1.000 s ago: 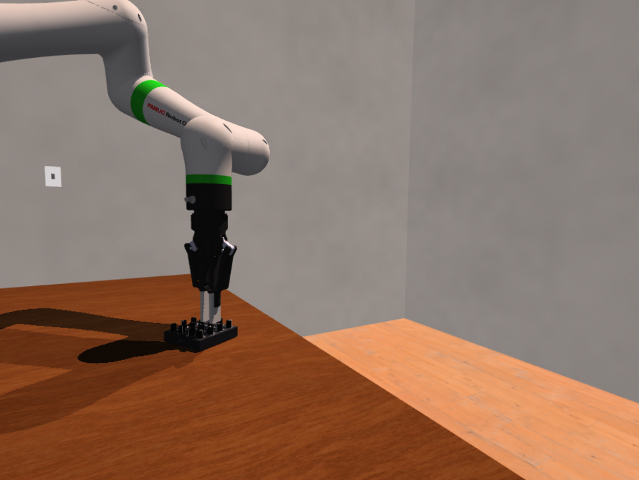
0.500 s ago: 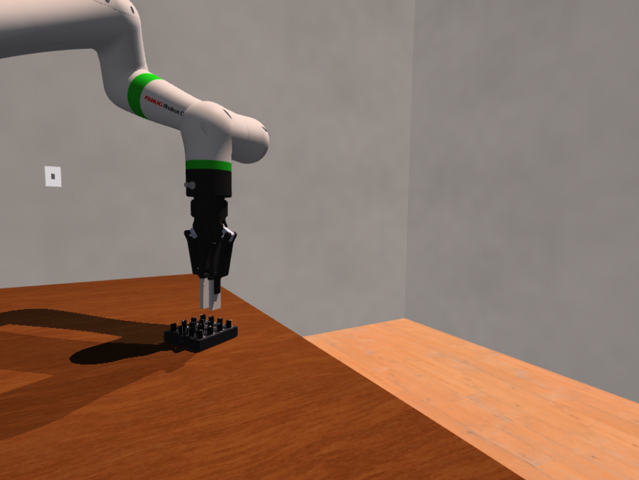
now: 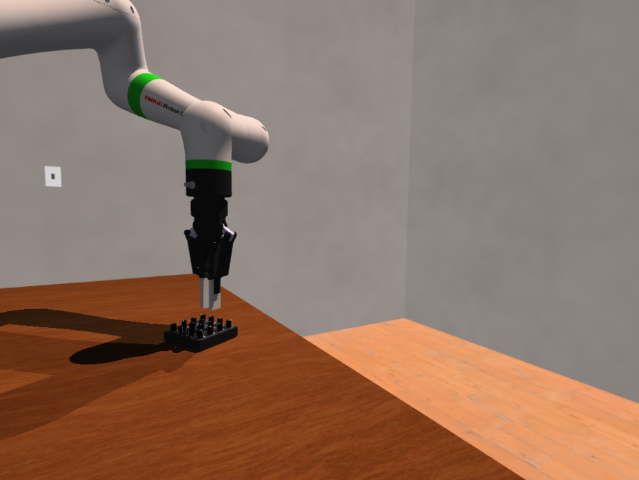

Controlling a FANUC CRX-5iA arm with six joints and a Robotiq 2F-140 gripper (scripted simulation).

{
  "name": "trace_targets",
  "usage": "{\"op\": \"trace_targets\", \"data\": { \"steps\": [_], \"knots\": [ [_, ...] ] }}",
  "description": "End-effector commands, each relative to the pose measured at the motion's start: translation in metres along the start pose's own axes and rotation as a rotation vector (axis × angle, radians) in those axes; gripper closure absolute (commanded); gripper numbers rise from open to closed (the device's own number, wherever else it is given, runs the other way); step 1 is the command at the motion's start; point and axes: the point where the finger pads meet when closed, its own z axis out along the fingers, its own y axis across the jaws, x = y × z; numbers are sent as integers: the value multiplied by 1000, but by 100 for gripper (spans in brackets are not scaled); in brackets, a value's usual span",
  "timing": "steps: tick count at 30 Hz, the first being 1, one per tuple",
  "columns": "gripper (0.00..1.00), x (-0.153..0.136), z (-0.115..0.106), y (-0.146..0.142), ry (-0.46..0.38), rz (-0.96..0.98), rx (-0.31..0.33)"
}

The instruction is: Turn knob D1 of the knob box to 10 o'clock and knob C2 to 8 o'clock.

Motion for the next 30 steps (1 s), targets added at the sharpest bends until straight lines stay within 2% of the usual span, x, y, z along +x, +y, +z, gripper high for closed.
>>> {"op": "trace_targets", "data": {
  "steps": [1, 4, 6, 8, 21, 23, 24, 30],
  "knots": [
    [88, 0, -1, 0, 0, 28, 0],
    [88, 0, -2, 0, 0, 140, 0],
    [88, 0, -2, 0, 0, 140, 0],
    [88, 0, -3, 0, 0, 267, 0],
    [88, 0, -9, 0, 0, 703, 0],
    [88, 0, -9, 0, 0, 703, 0],
    [88, 0, -10, 0, 0, 800, 0],
    [88, 0, -12, 0, 0, 989, 0]
  ]
}}
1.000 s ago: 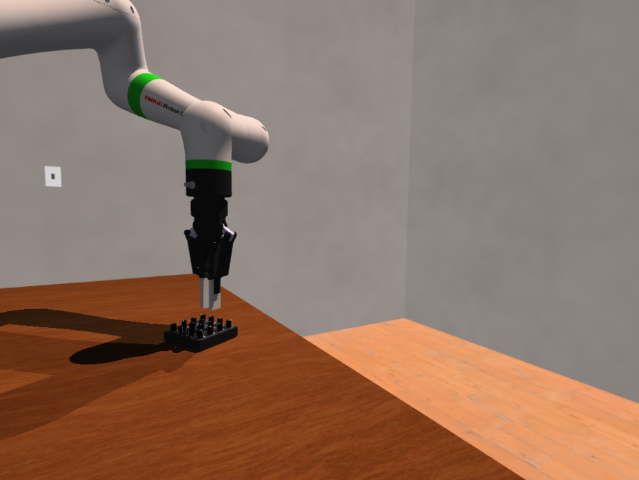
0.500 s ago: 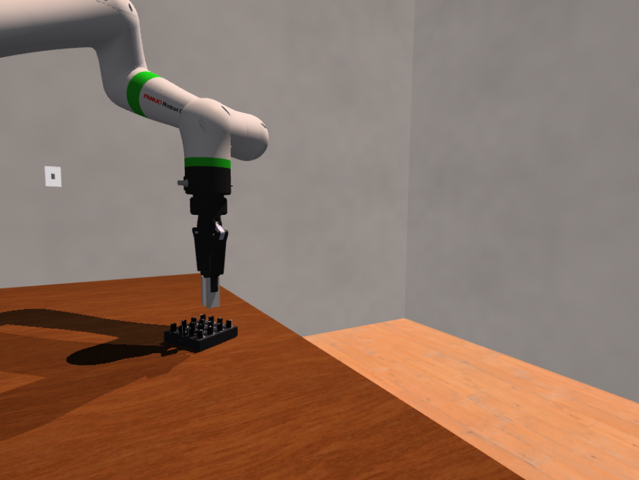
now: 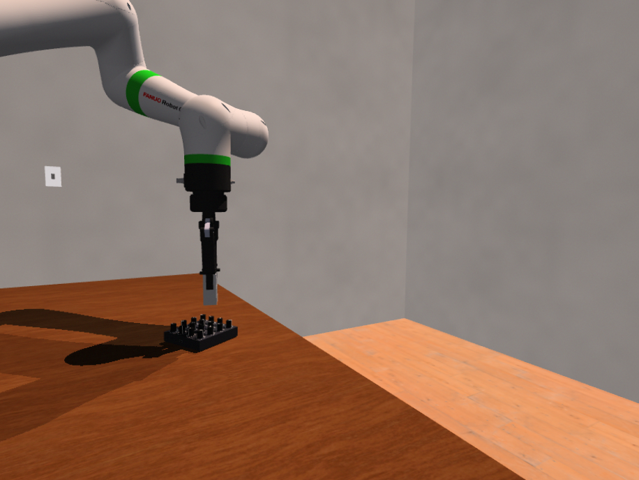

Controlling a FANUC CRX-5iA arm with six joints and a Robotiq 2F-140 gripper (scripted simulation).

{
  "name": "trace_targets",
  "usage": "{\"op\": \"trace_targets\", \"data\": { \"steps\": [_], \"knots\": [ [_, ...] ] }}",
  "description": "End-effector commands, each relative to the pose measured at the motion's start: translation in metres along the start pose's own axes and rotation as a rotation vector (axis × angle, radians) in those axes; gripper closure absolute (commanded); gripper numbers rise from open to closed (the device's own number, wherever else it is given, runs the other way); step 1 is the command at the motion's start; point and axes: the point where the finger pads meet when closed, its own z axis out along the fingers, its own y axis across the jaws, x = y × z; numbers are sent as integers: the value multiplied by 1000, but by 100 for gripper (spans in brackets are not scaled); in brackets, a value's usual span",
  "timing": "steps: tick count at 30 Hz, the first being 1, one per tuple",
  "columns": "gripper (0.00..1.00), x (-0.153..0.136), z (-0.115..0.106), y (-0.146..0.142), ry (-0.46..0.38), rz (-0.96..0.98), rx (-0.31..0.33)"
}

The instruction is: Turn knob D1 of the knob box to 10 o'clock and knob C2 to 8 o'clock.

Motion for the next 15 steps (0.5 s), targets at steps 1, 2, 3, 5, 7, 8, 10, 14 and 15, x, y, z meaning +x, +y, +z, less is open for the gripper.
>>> {"op": "trace_targets", "data": {
  "steps": [1, 2, 3, 5, 7, 8, 10, 14, 15],
  "knots": [
    [88, 0, -2, 0, -6, 156, -7],
    [88, 0, -2, 0, -6, 190, -7],
    [88, 0, -3, 0, -6, 224, -7],
    [88, 0, -4, 0, -5, 292, -8],
    [88, 0, -4, 0, -5, 359, -8],
    [88, 0, -5, 0, -5, 393, -8],
    [88, 0, -5, 0, -5, 393, -8],
    [88, 0, -7, 0, -4, 576, -9],
    [88, 0, -7, 0, -4, 610, -9]
  ]
}}
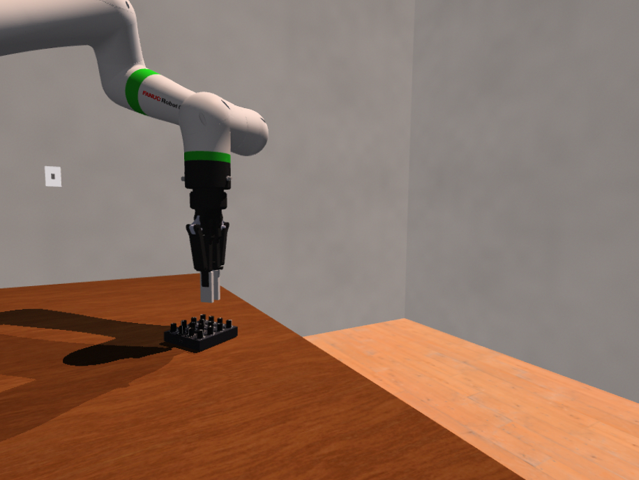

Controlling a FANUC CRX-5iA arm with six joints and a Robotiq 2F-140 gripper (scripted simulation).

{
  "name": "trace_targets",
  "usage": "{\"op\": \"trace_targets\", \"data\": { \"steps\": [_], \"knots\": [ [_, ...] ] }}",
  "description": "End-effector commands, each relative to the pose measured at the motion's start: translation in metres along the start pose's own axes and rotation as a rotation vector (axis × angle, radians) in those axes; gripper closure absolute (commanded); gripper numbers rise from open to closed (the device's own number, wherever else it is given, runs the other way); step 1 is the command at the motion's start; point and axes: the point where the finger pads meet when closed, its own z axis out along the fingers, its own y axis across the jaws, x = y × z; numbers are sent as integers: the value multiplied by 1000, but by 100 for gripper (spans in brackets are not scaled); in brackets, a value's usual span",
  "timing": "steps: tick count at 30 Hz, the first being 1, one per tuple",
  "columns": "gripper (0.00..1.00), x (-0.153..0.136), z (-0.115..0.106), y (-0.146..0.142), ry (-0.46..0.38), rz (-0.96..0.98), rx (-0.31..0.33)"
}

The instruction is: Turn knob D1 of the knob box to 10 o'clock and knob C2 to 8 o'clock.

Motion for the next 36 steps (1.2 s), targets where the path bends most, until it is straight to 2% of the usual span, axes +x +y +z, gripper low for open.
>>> {"op": "trace_targets", "data": {
  "steps": [1, 7, 36],
  "knots": [
    [88, 0, -2, 0, -2, 156, -9],
    [88, 0, -4, 0, -1, 297, -9],
    [88, 0, -4, 0, -1, 299, -9]
  ]
}}
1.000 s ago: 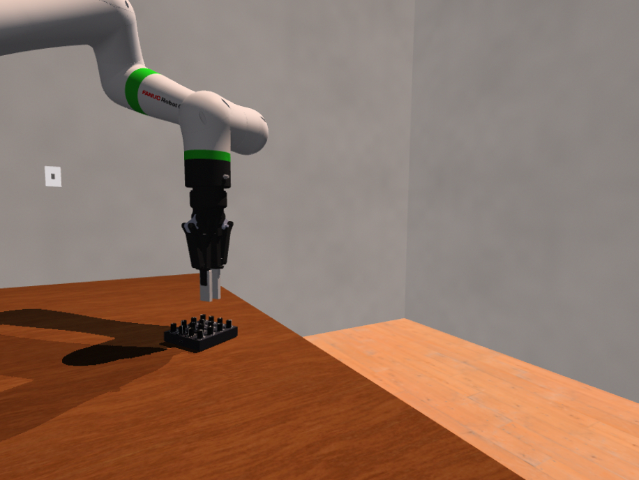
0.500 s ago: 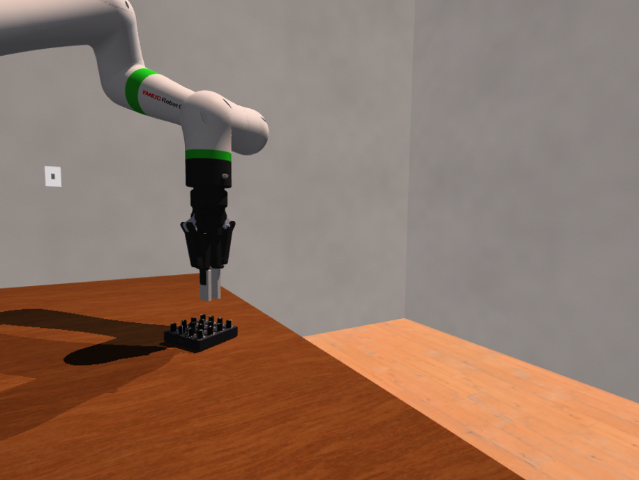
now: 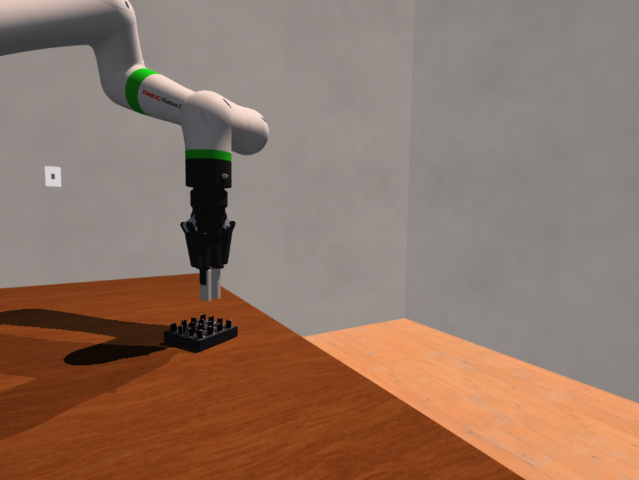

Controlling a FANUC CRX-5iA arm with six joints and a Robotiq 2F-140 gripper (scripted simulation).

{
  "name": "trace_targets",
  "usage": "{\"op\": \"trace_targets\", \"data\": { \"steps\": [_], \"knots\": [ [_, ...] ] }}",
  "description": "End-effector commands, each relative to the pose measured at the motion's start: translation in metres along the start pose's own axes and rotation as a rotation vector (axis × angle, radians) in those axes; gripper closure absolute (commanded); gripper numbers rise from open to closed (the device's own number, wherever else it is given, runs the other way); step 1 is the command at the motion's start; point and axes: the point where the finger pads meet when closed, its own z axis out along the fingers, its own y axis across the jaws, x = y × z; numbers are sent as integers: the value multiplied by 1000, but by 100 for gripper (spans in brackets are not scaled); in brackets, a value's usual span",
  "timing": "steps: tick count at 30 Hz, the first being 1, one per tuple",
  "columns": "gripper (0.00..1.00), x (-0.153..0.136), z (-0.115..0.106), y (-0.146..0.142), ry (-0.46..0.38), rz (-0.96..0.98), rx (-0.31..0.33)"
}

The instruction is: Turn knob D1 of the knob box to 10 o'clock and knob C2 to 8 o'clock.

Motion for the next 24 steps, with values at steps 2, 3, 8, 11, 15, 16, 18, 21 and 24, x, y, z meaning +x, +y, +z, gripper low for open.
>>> {"op": "trace_targets", "data": {
  "steps": [2, 3, 8, 11, 15, 16, 18, 21, 24],
  "knots": [
    [88, 0, 0, 0, 0, 0, 0],
    [88, 0, 0, 0, 0, 0, 0],
    [88, 0, 0, 0, 0, 0, 0],
    [88, 0, 0, 0, 0, 0, 0],
    [88, 0, 0, 0, 0, 0, 0],
    [88, 0, 0, 0, 0, 0, 0],
    [88, 0, 1, 0, 0, 0, 0],
    [88, 0, 3, 0, 0, 0, 0],
    [88, 0, 5, 0, 0, 0, 0]
  ]
}}
